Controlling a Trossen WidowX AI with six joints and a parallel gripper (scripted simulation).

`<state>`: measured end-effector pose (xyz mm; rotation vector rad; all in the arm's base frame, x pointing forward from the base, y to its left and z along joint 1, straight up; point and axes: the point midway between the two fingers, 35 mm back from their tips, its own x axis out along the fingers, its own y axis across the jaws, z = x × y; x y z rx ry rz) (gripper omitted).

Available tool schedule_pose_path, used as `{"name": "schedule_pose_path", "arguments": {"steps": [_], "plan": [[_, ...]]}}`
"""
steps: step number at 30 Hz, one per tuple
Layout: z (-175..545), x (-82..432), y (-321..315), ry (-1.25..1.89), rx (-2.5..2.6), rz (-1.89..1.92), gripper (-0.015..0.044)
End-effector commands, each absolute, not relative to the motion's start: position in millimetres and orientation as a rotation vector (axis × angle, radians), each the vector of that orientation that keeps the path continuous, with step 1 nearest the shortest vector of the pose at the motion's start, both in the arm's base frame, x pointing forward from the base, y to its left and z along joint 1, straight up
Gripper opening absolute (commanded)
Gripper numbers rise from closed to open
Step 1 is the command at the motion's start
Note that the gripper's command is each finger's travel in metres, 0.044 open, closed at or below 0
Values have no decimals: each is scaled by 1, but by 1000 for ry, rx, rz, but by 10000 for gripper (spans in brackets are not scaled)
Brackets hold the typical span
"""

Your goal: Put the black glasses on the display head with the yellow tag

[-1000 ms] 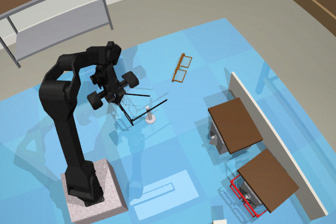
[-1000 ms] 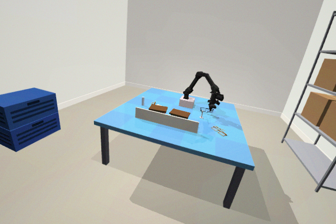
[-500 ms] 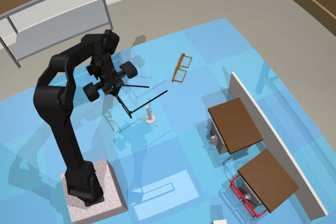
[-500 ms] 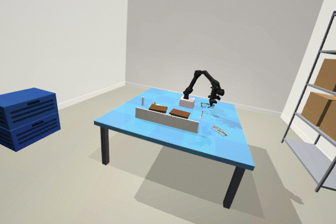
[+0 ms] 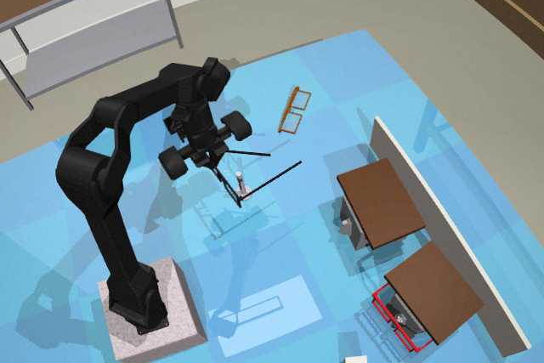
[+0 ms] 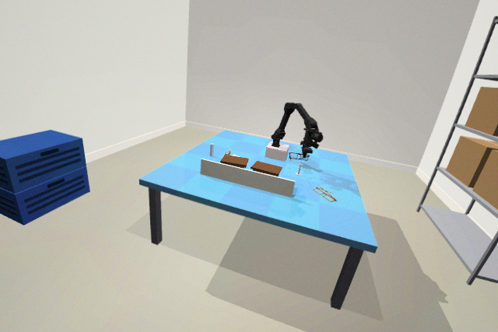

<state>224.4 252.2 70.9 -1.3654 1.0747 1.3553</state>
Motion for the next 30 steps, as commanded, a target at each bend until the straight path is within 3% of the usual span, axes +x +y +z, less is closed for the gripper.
{"name": "schedule_pose_path", "arguments": {"steps": [1, 14, 30], "plan": [[72, 226, 248, 1060, -1372, 1361, 0], [13, 228, 249, 1060, -1372, 1361, 0], [12, 223, 241, 1061, -1372, 1361, 0]]}}
